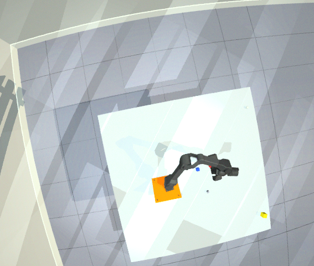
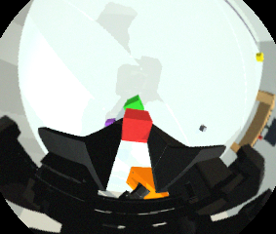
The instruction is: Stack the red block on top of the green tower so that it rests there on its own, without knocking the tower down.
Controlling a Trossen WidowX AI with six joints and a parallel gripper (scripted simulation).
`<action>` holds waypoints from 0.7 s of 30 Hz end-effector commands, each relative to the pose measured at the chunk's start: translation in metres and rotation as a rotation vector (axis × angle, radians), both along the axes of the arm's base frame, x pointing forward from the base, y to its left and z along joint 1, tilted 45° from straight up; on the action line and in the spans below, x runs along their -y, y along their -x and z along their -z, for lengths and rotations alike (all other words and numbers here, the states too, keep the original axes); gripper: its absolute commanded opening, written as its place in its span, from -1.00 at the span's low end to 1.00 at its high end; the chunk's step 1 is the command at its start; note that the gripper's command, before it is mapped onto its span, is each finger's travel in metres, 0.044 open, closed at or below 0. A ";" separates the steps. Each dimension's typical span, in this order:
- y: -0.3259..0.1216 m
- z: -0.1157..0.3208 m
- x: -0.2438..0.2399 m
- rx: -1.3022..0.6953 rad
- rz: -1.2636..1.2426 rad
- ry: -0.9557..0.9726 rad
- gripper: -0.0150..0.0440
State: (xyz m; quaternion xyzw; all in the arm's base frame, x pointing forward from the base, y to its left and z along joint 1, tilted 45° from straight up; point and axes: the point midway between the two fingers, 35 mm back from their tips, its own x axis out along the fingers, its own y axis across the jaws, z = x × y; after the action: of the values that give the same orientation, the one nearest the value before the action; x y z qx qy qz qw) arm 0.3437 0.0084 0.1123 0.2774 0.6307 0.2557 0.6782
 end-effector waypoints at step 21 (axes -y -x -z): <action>-0.002 0.019 -0.020 -0.002 0.005 -0.005 -0.49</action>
State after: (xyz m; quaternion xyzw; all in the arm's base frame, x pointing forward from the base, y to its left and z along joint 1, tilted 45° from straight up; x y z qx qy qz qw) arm 0.3452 0.0278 0.0932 0.2782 0.6310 0.2560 0.6774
